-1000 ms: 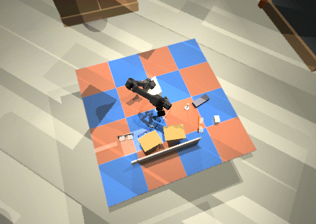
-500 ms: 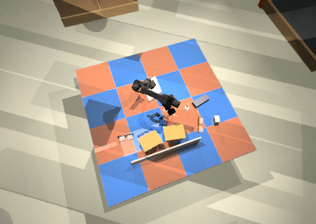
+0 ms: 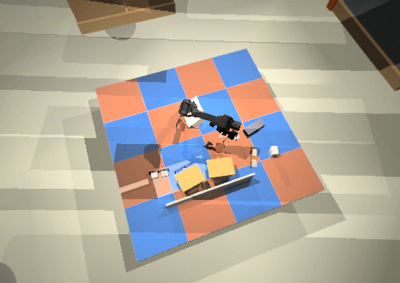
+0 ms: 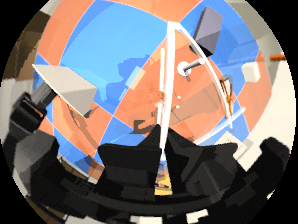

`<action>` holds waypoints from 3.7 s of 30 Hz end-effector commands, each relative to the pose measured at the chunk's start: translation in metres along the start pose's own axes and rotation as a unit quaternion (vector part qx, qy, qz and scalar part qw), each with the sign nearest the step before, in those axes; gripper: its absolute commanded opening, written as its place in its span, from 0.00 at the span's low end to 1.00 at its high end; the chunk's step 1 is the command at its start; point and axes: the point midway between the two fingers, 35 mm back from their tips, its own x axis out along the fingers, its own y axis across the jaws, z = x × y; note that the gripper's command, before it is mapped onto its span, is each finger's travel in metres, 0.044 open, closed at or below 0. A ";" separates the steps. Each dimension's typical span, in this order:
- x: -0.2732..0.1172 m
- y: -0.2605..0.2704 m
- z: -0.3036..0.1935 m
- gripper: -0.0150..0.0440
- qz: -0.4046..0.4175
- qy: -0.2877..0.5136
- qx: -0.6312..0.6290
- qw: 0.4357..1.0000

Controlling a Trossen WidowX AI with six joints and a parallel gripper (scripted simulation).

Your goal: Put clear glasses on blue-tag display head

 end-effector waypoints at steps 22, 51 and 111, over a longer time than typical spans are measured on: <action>0.017 -0.030 0.074 0.25 0.001 0.001 -0.170 0.985; 0.068 -0.021 0.079 0.25 0.001 0.002 -0.169 0.986; 0.068 0.003 0.106 0.25 0.001 0.001 -0.170 0.985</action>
